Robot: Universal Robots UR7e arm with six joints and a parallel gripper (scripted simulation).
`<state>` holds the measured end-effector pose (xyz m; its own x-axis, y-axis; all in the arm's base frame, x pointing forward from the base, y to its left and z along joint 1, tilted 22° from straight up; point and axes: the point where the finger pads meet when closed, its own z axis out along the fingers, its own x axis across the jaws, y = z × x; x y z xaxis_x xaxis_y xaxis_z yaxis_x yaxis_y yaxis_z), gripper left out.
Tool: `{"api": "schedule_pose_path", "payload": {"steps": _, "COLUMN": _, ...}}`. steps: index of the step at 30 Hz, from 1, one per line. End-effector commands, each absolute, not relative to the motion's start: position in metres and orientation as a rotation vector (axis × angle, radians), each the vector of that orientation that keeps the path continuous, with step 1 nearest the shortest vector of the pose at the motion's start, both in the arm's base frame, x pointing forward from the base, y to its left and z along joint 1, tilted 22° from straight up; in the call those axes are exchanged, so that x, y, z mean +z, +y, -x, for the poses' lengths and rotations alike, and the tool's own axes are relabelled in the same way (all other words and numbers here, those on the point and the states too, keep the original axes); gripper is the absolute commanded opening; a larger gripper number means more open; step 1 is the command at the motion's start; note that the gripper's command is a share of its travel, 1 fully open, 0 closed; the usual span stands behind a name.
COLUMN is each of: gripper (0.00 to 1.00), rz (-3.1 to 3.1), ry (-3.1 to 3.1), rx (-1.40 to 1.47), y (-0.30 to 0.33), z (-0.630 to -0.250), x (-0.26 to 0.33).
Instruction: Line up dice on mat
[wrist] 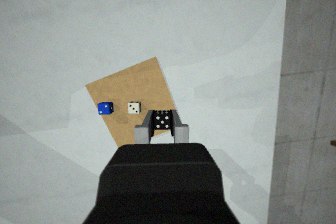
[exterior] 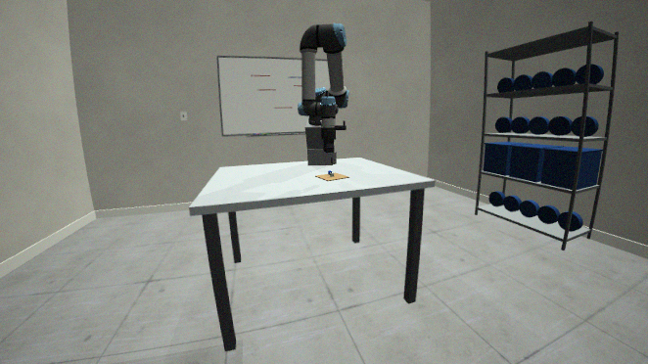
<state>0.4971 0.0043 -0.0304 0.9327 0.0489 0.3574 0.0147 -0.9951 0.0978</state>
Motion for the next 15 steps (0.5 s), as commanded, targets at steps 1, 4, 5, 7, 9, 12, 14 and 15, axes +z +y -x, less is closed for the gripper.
{"api": "schedule_pose_path", "payload": {"steps": 1, "gripper": 0.4, "rz": -2.996, "ry": 0.049, "rx": 0.558, "y": 0.003, "z": -0.504, "x": -0.047}}
{"api": "schedule_pose_path", "payload": {"steps": 4, "gripper": 0.4, "rz": -2.996, "ry": 0.049, "rx": 0.558, "y": 0.002, "z": -0.508, "x": -0.058}}
{"api": "schedule_pose_path", "payload": {"steps": 5, "gripper": 0.4, "rz": -2.996, "ry": 0.049, "rx": 0.558, "y": 0.001, "z": -0.51, "x": -0.062}}
{"api": "schedule_pose_path", "payload": {"steps": 7, "gripper": 0.4, "rz": -2.996, "ry": 0.049, "rx": 0.558, "y": 0.001, "z": -0.513, "x": -0.07}}
{"api": "schedule_pose_path", "payload": {"steps": 9, "gripper": 0.4, "rz": -2.996, "ry": 0.049, "rx": 0.558, "y": 0.0, "z": -0.516, "x": -0.077}}
{"api": "schedule_pose_path", "payload": {"steps": 12, "gripper": 0.4, "rz": -2.996, "ry": 0.049, "rx": 0.558, "y": 0.0, "z": -0.517, "x": -0.08}}
{"api": "schedule_pose_path", "payload": {"steps": 14, "gripper": 0.4, "rz": -2.996, "ry": 0.049, "rx": 0.558, "y": -0.001, "z": -0.519, "x": -0.086}}
{"api": "schedule_pose_path", "payload": {"steps": 15, "gripper": 0.4, "rz": -2.996, "ry": 0.049, "rx": 0.558, "y": -0.001, "z": -0.52, "x": -0.088}}
